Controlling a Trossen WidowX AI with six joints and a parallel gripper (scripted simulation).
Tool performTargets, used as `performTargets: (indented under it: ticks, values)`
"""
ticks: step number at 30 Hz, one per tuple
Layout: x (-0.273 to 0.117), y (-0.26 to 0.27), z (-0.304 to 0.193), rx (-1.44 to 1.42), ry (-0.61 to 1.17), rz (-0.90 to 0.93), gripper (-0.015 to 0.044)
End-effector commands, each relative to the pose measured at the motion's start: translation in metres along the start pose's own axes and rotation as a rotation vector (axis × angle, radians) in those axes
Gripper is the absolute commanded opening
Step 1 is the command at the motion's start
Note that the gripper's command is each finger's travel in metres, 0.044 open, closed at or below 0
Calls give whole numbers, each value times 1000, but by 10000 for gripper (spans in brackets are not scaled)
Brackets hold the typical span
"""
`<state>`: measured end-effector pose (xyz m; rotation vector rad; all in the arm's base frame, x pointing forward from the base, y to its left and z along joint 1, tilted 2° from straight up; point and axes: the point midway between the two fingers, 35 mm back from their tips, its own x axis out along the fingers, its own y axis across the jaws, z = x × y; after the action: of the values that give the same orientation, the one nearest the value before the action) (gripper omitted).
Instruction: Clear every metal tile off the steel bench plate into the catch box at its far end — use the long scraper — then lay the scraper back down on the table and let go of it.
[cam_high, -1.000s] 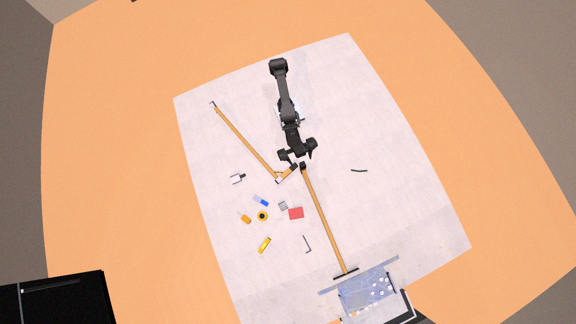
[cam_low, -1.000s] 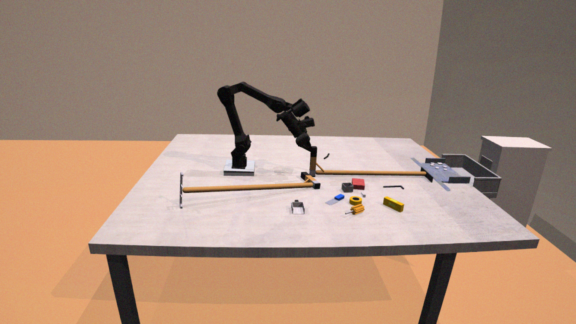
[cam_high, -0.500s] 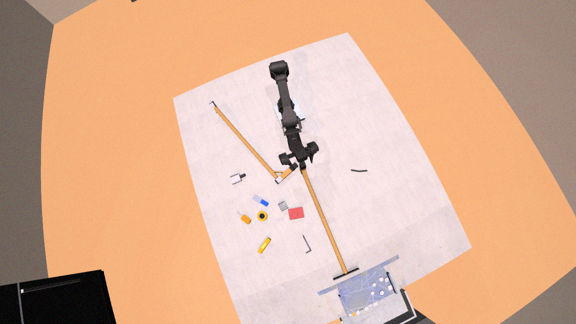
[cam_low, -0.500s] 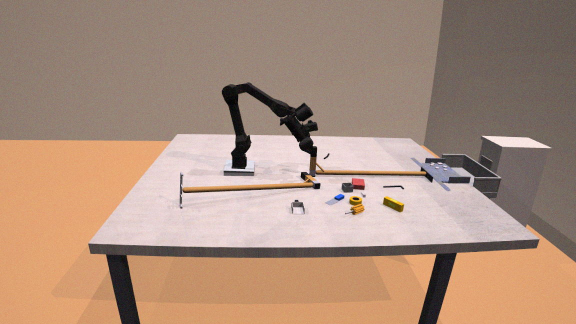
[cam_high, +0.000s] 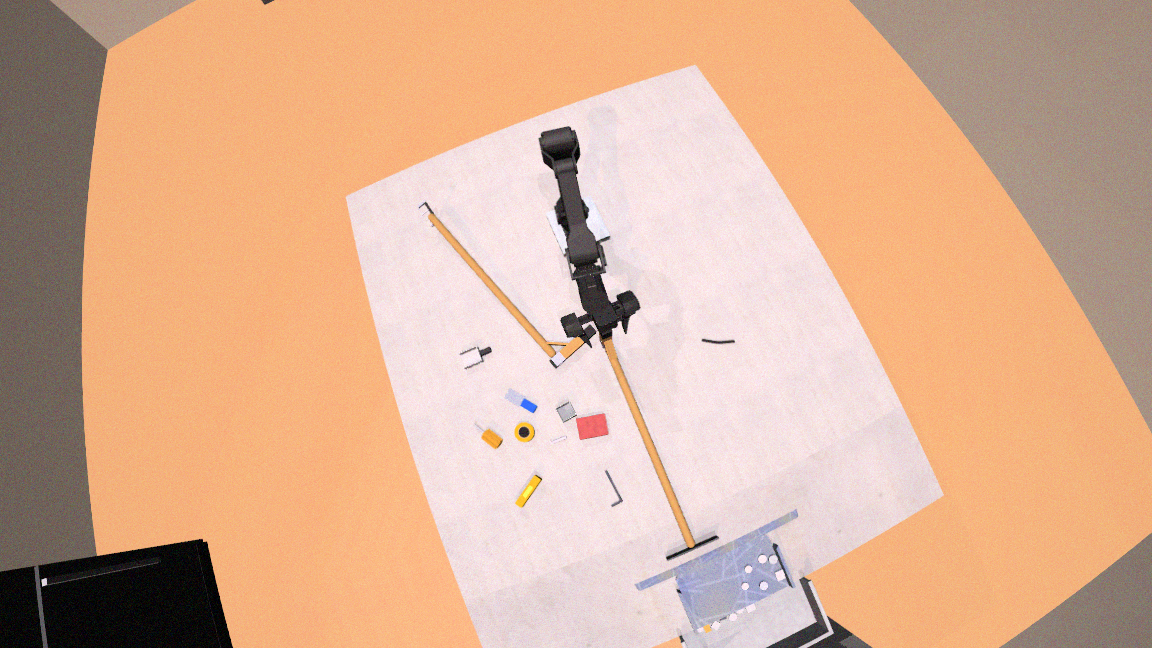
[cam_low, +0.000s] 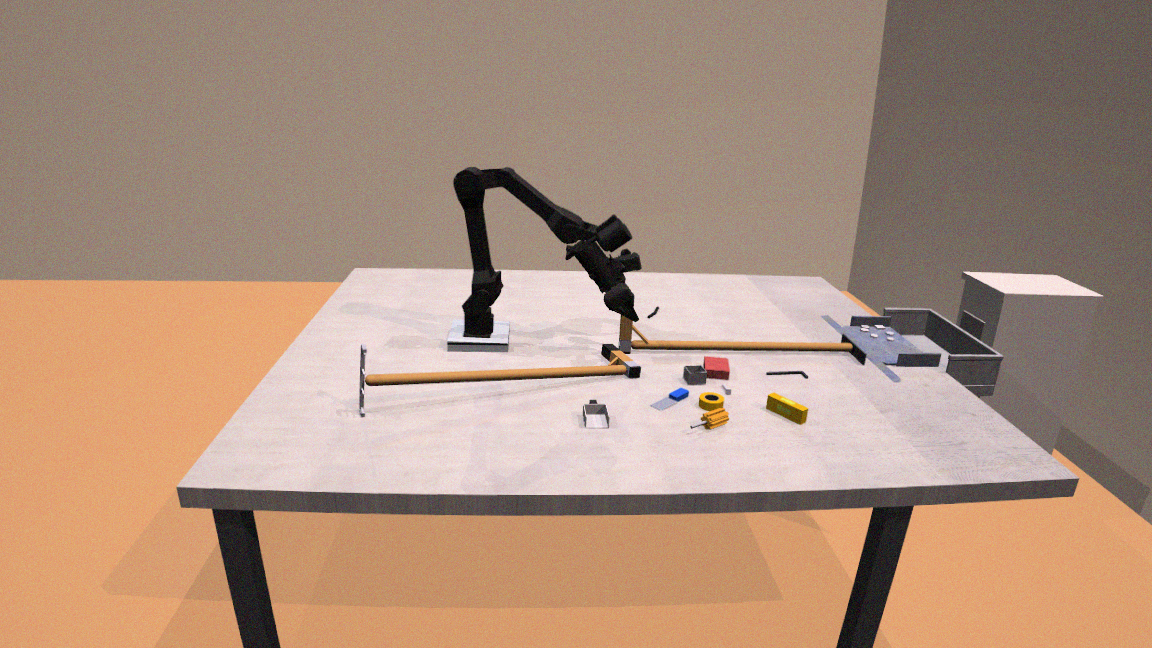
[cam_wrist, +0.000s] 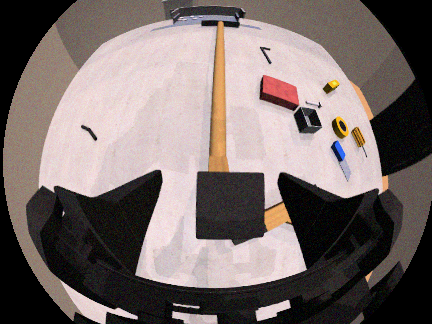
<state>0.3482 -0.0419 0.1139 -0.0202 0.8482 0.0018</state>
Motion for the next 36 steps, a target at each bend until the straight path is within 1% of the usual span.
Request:
performTargets:
  ticks: [1,3,4,15,22,25,36]
  values:
    - [8,0,-3,4,10,-2,440]
    - [9,0,-3,4,10,-2,440]
    - [4,0,-1,0,1,0,414]
    - [4,0,-1,0,1,0,125]
    - [4,0,-1,0,1,0,78]
    - [4,0,-1,0,2,0,0]
    - [3,6,0,2,4,2,0]
